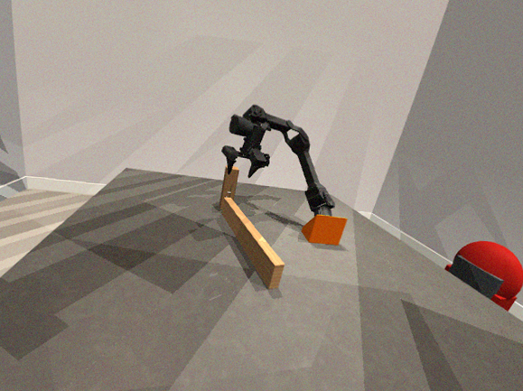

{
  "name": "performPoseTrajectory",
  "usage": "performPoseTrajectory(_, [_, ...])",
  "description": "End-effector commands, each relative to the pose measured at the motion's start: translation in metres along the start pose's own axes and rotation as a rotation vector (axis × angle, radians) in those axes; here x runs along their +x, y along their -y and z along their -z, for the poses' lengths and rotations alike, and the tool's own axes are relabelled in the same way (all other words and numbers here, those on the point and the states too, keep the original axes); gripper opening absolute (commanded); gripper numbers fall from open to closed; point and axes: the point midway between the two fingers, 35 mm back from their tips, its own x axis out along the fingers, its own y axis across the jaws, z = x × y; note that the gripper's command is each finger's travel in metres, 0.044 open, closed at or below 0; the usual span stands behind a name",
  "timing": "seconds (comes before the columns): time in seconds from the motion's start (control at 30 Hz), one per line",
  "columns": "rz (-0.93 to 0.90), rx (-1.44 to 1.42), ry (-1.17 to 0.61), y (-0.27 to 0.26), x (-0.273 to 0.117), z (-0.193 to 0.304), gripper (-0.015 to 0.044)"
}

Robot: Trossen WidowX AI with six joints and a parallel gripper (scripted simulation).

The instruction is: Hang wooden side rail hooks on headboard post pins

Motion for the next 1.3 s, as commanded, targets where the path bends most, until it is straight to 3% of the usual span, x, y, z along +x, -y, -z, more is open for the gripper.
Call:
performPoseTrajectory(0.0, [-0.004, 0.014, 0.005, 0.001, -0.001, 0.0, 0.044])
performPoseTrajectory(0.47, [-0.006, 0.018, 0.011, 0.002, 0.0, -0.001, 0.044])
performPoseTrajectory(0.7, [-0.109, 0.132, 0.193, 0.04, 0.017, -0.062, 0.044])
performPoseTrajectory(1.0, [-0.112, 0.134, 0.198, 0.041, 0.017, -0.064, 0.044])
performPoseTrajectory(1.27, [-0.112, 0.135, 0.197, 0.037, 0.051, -0.071, 0.044])
